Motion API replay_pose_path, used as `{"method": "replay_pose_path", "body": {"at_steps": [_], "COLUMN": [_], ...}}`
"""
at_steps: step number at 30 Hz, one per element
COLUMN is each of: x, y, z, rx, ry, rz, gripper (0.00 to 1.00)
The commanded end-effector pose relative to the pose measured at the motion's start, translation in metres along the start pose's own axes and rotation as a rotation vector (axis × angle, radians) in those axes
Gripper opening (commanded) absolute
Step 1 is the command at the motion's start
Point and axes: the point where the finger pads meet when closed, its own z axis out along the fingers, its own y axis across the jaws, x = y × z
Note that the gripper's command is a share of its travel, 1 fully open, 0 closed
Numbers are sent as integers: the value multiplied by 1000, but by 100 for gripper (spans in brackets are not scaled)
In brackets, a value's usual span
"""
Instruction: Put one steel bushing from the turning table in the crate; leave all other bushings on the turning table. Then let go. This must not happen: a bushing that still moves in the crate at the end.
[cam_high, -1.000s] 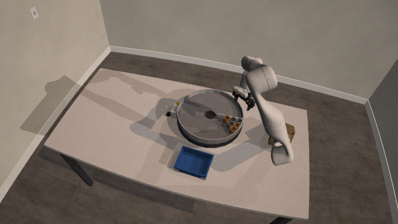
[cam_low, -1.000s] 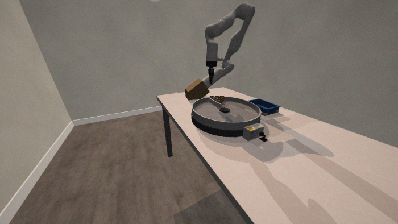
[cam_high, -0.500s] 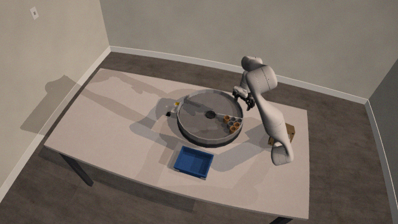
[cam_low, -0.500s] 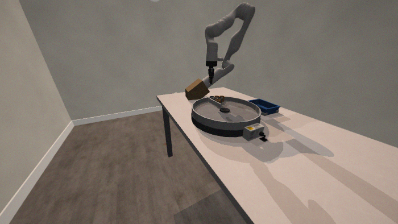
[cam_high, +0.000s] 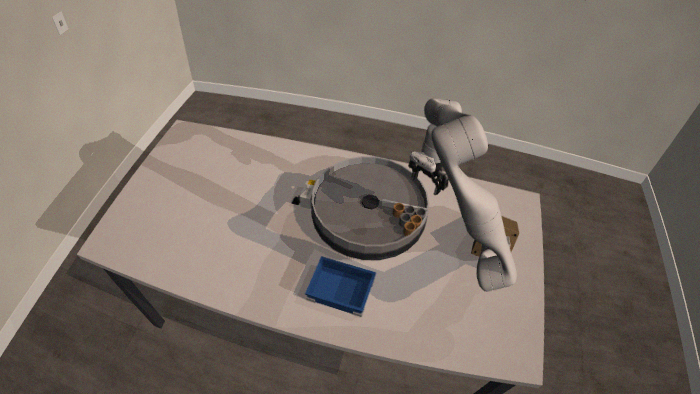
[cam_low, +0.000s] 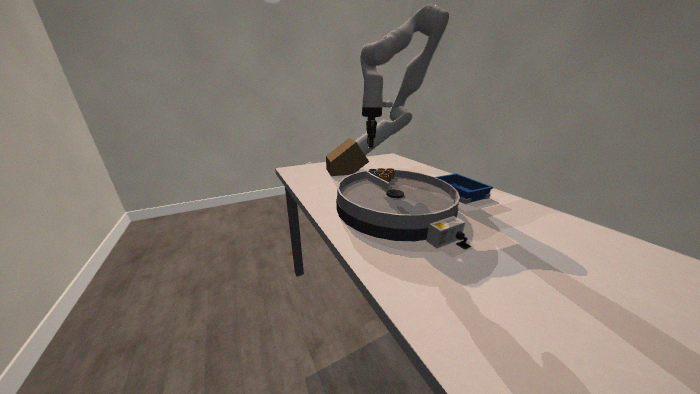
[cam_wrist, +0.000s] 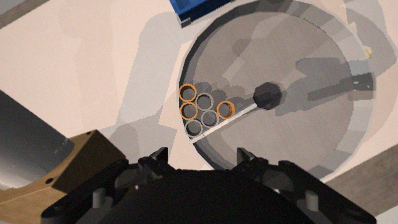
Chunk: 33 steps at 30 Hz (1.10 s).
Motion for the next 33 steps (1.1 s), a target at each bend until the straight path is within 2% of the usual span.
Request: {"method": "replay_pose_path", "body": {"at_steps": [1, 13, 14, 18, 30, 33], "x": [0, 0, 8, 40, 40, 63], "y": [0, 0, 2, 9, 9, 14], "z": [-1, -1, 4, 21, 21, 33], "rx": [-2, -2, -1, -1, -1, -1], "ry": [-1, -1, -1, -1, -1, 0], "rz": [0, 0, -39, -196, -196, -314], "gripper": [100, 100, 19, 19, 19, 19]}}
